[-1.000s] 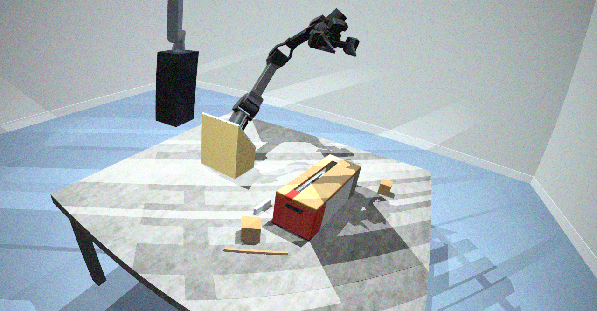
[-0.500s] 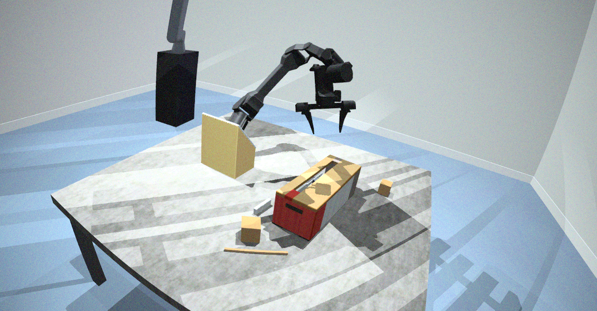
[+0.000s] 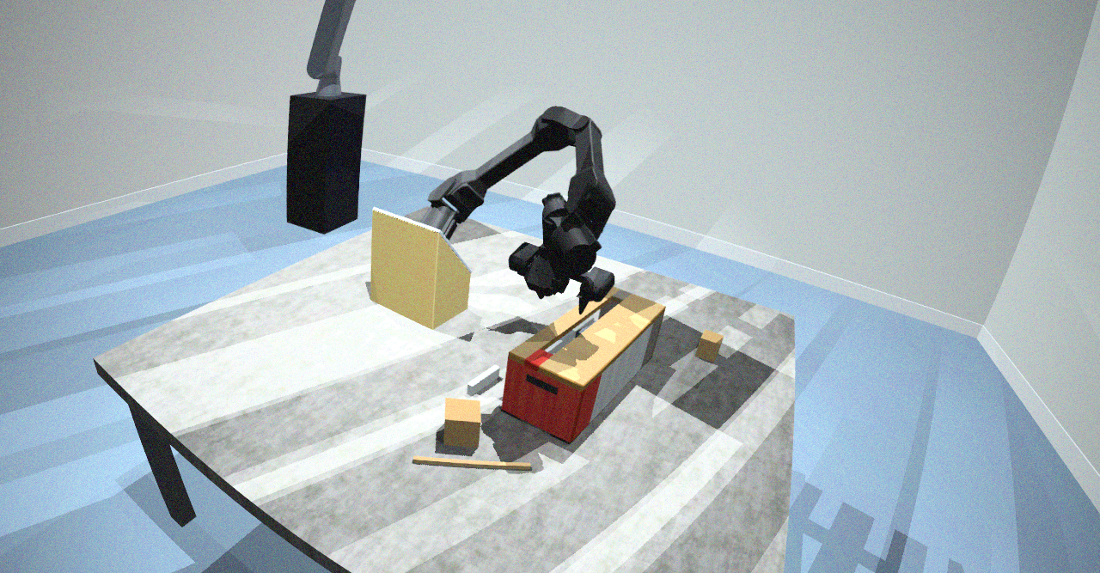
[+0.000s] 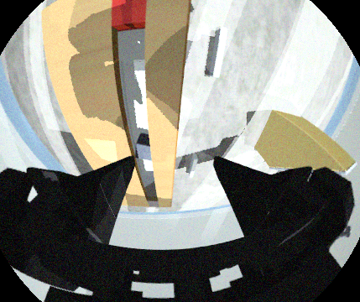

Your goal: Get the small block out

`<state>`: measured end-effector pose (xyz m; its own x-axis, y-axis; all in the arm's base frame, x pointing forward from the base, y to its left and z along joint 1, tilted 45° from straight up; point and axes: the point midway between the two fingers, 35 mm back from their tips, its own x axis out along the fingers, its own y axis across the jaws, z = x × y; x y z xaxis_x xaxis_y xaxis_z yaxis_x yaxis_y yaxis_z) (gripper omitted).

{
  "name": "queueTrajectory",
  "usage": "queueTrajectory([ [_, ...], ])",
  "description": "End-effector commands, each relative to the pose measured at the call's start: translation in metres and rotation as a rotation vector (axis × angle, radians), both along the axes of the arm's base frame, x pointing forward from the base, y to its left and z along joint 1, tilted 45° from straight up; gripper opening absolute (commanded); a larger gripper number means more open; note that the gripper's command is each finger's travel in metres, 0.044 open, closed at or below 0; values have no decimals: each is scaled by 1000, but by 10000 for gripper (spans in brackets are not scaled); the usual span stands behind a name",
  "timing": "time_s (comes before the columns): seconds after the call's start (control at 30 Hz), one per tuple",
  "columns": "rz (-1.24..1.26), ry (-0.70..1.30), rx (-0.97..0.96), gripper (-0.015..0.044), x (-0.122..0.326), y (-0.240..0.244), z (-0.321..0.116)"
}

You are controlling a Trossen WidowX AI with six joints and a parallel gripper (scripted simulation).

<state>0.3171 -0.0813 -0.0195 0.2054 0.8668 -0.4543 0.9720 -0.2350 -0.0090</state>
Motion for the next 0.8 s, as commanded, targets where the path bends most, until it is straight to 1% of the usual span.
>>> queueTrajectory([
  [0.0, -7, 10, 13, 400, 1, 3, -1],
  [0.77, -9, 11, 10, 400, 7, 29, -27],
])
